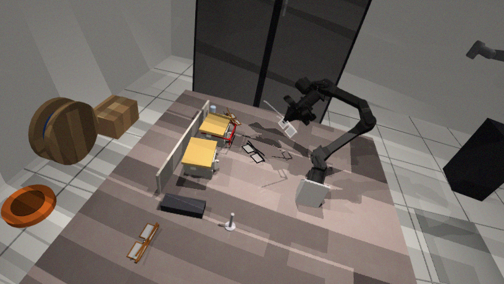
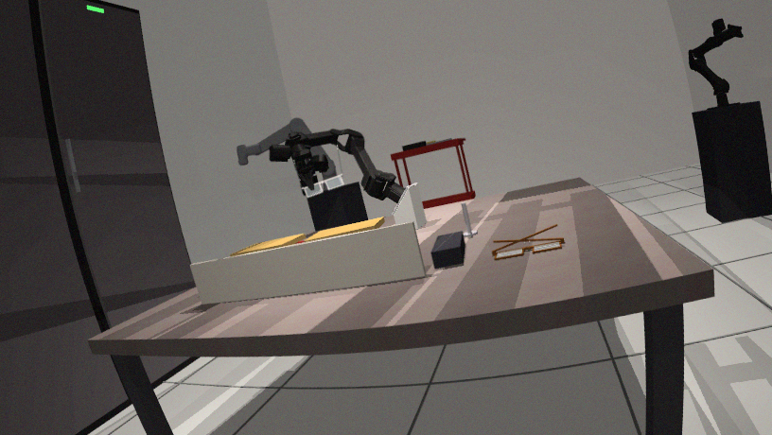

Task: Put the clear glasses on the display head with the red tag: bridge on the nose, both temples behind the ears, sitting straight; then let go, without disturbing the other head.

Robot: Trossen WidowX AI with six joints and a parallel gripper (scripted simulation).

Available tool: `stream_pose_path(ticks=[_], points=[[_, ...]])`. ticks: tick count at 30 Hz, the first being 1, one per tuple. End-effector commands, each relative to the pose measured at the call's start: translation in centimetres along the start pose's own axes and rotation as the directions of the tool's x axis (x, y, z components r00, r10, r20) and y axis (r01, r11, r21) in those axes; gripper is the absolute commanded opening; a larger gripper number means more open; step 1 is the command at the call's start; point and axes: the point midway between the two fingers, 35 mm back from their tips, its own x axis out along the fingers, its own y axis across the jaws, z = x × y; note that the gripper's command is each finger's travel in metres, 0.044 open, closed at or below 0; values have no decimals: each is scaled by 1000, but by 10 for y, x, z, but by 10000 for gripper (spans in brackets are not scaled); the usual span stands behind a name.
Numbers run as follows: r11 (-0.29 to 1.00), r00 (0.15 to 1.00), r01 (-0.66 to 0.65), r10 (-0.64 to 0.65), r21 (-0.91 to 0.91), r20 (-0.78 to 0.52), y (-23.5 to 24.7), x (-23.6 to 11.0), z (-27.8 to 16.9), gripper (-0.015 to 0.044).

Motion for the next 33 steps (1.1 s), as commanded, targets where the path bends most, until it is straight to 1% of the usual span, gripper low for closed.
stream_pose_path(ticks=[1,10,18,26,33], points=[[998,998,-41,39,41,40,-3,13,1,0],[974,978,-178,160,142,130,-13,47,6,0],[929,945,-310,277,203,175,-24,76,16,0],[868,901,-430,394,247,183,-34,102,29,0],[810,858,-514,490,281,157,-43,123,42,0]])
